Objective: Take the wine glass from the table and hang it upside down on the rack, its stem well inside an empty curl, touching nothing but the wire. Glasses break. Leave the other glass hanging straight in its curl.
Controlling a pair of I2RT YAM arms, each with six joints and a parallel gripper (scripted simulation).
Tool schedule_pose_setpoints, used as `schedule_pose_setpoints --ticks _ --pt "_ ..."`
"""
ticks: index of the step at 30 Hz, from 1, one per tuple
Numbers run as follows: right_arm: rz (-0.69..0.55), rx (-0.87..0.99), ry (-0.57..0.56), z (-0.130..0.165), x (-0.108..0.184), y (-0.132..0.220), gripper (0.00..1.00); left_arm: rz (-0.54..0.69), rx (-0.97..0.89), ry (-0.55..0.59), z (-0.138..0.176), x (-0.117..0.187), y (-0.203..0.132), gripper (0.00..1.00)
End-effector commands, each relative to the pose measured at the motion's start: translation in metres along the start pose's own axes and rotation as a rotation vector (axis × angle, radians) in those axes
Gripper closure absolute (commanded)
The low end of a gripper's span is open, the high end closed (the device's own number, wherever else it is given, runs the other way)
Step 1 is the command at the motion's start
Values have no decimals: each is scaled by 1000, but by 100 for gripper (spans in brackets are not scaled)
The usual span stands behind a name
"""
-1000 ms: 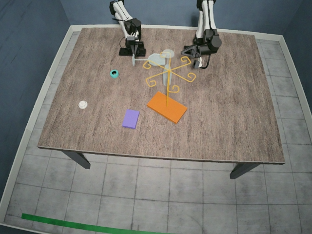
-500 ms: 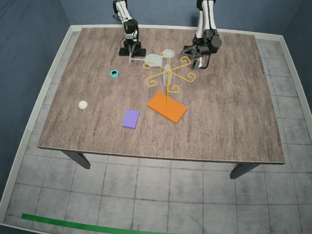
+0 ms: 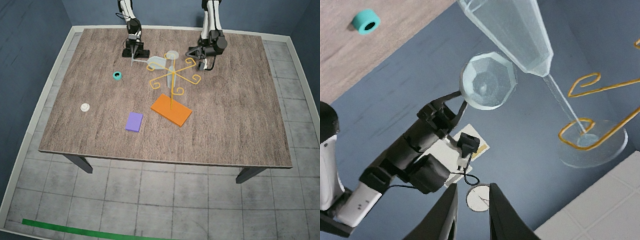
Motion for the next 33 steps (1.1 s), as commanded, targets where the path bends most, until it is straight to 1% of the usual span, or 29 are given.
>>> schedule_pose_setpoints --ticks 1,15,20,33 --pt "-25 -11 -56 -20 -2 2 100 5 -38 4 4 2 -9 82" --pt "-30 105 -47 -42 -22 -3 100 5 -38 4 4 2 -9 82" --pt "-30 122 -44 -46 -25 -4 100 5 -38 4 4 2 -9 82" --pt "-82 222 -39 -63 -42 1 100 5 -38 4 4 2 -9 82"
Point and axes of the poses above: on each arm, the point where the finger pads meet when closed, its own x axis back along the fingers, its own y axis across the jaws, z = x × y, the point moved 10 cm from there along x, back along the fingers, and after that the axes turned 14 degrees about -x, right-handed, at the moved point
